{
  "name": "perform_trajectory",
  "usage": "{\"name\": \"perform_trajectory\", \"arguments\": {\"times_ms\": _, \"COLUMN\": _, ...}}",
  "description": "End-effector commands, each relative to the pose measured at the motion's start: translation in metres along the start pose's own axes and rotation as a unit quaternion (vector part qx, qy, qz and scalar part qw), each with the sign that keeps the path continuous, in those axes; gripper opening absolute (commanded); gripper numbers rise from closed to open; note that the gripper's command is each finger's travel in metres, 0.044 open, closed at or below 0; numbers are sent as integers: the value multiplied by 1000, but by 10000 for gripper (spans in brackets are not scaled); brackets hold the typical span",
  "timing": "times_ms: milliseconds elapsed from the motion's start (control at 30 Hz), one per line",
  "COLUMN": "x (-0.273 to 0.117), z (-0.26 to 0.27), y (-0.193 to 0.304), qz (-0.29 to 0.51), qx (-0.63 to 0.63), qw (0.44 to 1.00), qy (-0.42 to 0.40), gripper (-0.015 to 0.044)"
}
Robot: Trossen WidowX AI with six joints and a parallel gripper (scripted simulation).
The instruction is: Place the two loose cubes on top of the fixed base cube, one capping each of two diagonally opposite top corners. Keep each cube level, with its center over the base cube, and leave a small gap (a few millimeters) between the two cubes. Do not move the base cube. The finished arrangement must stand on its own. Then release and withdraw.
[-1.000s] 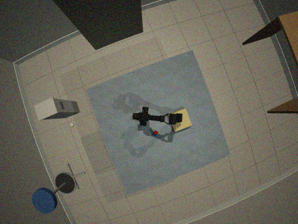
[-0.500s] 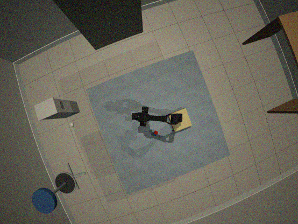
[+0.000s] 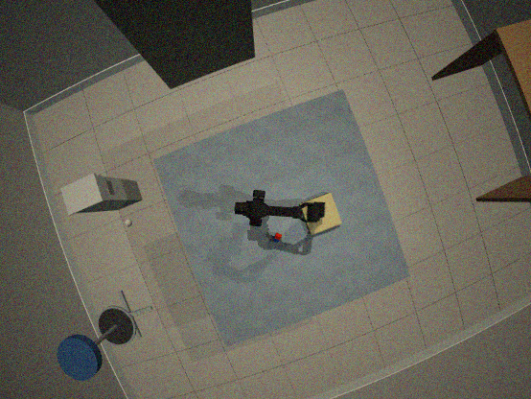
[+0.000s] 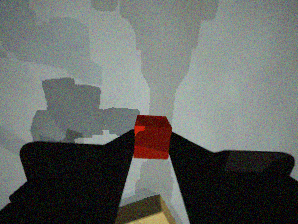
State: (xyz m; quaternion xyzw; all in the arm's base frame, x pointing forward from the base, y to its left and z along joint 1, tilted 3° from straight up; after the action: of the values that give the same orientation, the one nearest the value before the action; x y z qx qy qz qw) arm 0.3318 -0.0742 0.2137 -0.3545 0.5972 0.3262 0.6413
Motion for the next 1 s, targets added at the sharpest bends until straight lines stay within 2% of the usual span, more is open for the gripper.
{"name": "perform_trajectory", "arguments": {"times_ms": 0, "x": -2, "z": 11, "y": 5, "qz": 0, "qx": -31, "qw": 1000, "qy": -2, "gripper": 105}}
{"name": "perform_trajectory", "arguments": {"times_ms": 967, "x": 2, "z": 86, "y": 61, "qz": 2, "qx": -279, "qw": 960, "qy": -5, "gripper": 105}}
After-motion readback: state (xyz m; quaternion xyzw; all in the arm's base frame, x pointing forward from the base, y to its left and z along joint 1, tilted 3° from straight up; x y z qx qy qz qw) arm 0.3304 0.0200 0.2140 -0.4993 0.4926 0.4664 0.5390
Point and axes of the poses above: the point midway between the two fingers, 35 mm back from their tips, its own x axis out along the fingers, its own z axis across the jaws, y = z × x, the point moved 8 cm from there along -x, back along the fingers, and after that the axes turned 15 degrees about x, right-handed, at the moved point
